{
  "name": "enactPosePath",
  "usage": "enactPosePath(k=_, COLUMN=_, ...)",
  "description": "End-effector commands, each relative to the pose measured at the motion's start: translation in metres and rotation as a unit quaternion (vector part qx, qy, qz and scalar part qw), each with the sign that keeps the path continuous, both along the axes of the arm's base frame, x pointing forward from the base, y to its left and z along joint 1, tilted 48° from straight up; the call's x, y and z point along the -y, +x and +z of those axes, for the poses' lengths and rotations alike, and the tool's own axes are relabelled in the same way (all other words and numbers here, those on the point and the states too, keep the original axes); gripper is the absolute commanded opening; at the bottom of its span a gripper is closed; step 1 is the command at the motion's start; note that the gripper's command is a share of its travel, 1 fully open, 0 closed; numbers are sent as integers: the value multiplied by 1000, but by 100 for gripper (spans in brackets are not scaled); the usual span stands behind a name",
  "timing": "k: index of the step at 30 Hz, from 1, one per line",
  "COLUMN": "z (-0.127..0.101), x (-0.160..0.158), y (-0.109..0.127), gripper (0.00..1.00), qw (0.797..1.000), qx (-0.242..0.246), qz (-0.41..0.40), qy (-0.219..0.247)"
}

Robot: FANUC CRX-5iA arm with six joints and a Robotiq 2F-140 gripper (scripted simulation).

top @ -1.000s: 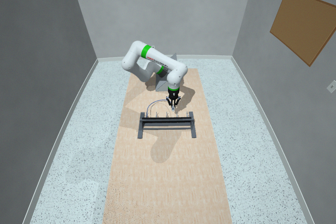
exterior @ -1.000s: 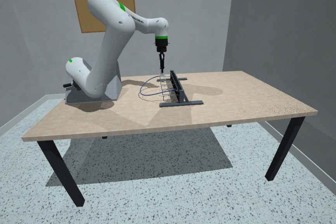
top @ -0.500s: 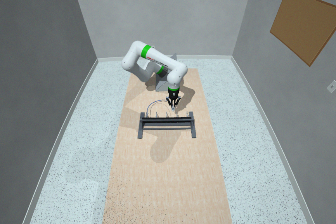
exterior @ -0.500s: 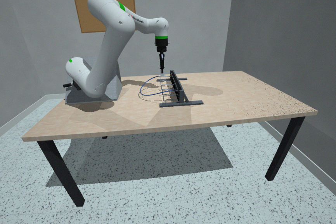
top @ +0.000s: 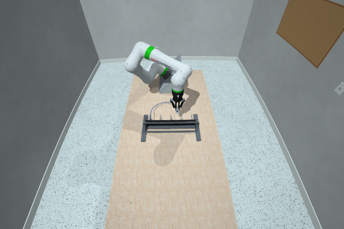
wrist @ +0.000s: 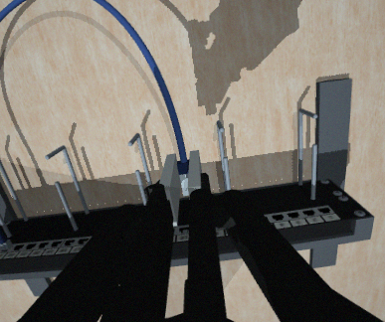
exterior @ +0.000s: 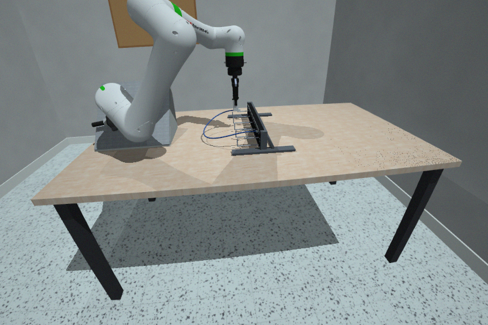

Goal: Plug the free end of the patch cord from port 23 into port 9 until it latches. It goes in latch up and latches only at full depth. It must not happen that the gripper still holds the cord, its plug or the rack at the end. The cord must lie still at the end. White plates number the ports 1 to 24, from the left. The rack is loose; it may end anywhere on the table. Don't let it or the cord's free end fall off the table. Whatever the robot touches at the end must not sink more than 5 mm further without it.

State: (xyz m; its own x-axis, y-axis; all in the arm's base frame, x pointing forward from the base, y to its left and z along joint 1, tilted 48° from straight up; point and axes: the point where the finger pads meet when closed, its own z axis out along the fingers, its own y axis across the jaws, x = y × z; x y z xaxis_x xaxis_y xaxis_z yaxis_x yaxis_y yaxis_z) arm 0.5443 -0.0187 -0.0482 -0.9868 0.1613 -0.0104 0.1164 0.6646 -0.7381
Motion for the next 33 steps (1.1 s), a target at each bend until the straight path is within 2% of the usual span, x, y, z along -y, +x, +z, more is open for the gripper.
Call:
enactPosePath(k=1, z=0, x=0, y=0, gripper=0, qw=1000, qx=0, qz=0, qy=0)
enactPosePath(k=33, z=-18, x=22, y=24, gripper=0, qw=1000, qx=-1, qz=0, qy=1)
